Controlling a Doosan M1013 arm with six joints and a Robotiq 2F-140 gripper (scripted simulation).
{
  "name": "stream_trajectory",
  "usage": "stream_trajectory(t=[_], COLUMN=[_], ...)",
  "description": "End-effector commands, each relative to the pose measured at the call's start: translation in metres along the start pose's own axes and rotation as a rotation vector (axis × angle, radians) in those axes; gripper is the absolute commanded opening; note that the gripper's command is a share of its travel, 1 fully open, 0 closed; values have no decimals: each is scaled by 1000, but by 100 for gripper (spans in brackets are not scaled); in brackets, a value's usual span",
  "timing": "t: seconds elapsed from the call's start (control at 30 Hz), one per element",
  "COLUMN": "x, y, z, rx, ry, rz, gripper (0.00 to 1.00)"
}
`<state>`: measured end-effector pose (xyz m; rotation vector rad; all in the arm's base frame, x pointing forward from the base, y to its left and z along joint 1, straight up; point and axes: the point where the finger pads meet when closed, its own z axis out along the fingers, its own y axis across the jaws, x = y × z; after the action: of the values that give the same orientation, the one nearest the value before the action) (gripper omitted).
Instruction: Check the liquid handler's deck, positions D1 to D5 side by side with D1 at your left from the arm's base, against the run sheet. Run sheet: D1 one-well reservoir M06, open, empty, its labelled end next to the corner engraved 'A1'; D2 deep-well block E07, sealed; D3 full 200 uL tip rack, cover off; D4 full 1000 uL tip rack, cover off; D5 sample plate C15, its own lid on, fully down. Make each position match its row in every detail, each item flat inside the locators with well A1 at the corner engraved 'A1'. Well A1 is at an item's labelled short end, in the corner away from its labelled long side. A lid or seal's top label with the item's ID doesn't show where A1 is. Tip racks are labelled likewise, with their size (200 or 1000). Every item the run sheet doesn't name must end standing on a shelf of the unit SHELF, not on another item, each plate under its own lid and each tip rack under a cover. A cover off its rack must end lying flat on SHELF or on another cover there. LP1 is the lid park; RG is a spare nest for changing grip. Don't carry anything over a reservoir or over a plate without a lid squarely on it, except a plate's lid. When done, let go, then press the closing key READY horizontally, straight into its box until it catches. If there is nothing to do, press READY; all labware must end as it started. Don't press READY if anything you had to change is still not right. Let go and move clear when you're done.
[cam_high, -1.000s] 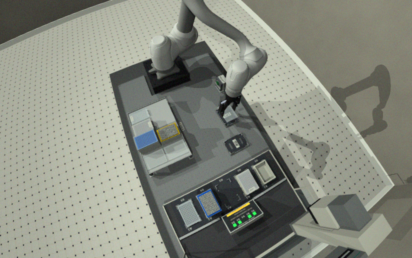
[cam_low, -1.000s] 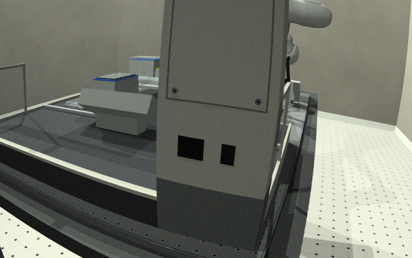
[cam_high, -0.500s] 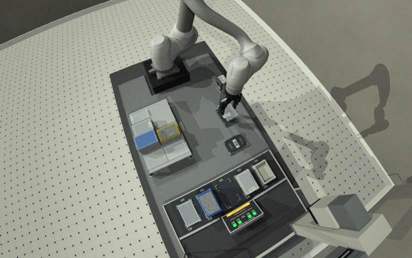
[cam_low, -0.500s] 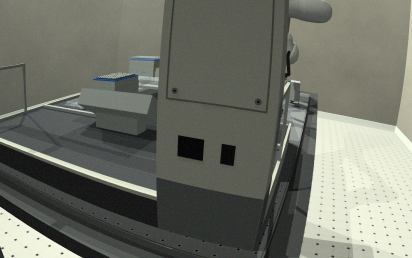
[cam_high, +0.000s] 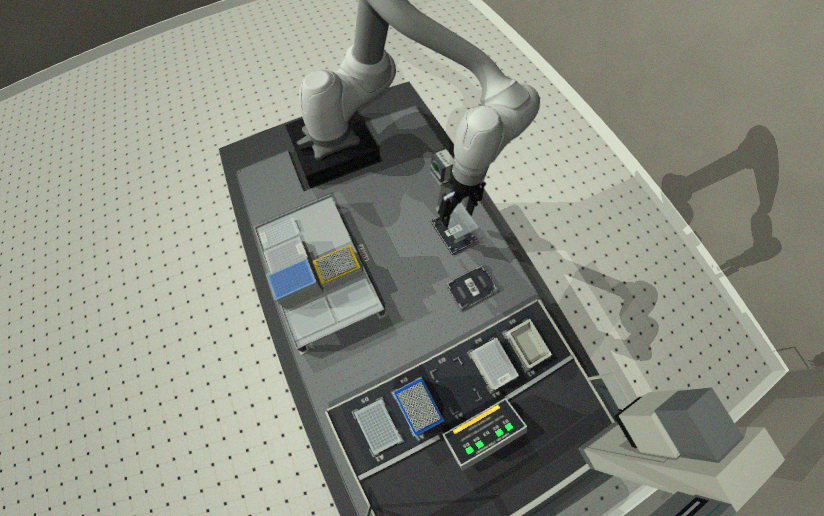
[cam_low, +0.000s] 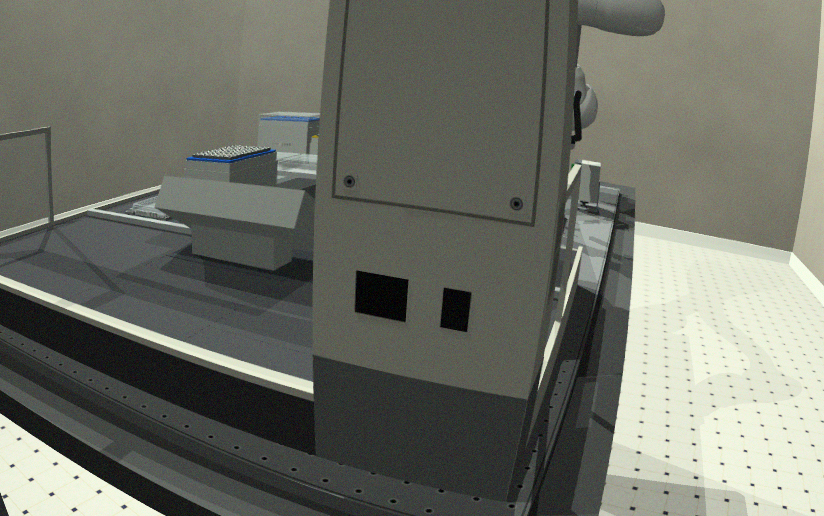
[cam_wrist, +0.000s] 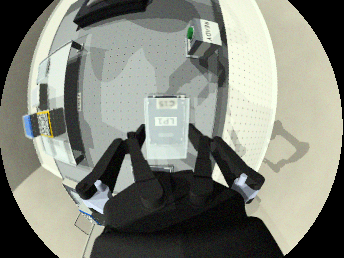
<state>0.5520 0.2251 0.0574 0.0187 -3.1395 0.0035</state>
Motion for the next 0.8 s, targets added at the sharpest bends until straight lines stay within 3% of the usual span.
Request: stream_trajectory(t=[0.0,0.77], x=[0,0], y=[0,0], z=[-4,-39], rx=[-1,-1], ry=[-1,-1], rz=[0,0], gripper=[10,10])
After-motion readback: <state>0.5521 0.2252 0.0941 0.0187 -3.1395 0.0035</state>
